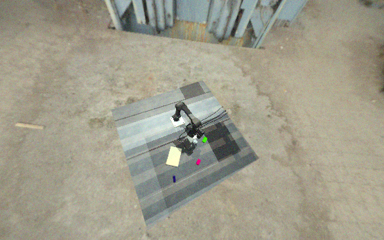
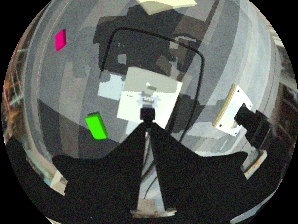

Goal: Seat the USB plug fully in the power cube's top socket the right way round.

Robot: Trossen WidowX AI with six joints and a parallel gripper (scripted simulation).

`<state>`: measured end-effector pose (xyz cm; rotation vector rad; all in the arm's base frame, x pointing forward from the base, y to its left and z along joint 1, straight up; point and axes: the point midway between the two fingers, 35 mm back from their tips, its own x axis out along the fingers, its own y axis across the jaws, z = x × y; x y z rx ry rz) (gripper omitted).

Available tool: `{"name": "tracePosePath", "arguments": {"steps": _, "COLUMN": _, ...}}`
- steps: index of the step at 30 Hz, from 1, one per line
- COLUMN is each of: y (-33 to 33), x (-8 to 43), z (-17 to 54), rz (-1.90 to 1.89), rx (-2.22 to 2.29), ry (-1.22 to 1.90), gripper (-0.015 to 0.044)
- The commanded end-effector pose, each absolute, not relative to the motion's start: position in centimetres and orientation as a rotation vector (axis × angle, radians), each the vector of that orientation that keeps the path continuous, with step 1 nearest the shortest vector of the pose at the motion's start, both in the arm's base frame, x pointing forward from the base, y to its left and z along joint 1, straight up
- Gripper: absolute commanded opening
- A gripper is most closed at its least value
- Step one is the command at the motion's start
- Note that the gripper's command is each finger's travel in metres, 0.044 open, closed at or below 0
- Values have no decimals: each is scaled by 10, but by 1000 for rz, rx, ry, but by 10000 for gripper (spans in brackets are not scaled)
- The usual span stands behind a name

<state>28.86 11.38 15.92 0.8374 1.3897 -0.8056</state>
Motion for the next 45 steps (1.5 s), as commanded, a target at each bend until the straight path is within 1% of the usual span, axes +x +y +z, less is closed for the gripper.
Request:
{"name": "tracePosePath", "arguments": {"steps": 1, "y": 114, "x": 289, "z": 159, "rz": -720, "rx": 750, "ry": 1421, "gripper": 0}}
{"name": "tracePosePath", "arguments": {"steps": 23, "y": 114, "x": 289, "z": 159, "rz": -279, "rx": 299, "ry": 1526, "gripper": 0}}
{"name": "tracePosePath", "arguments": {"steps": 45, "y": 114, "x": 289, "z": 159, "rz": 165, "rx": -158, "ry": 1537, "gripper": 0}}
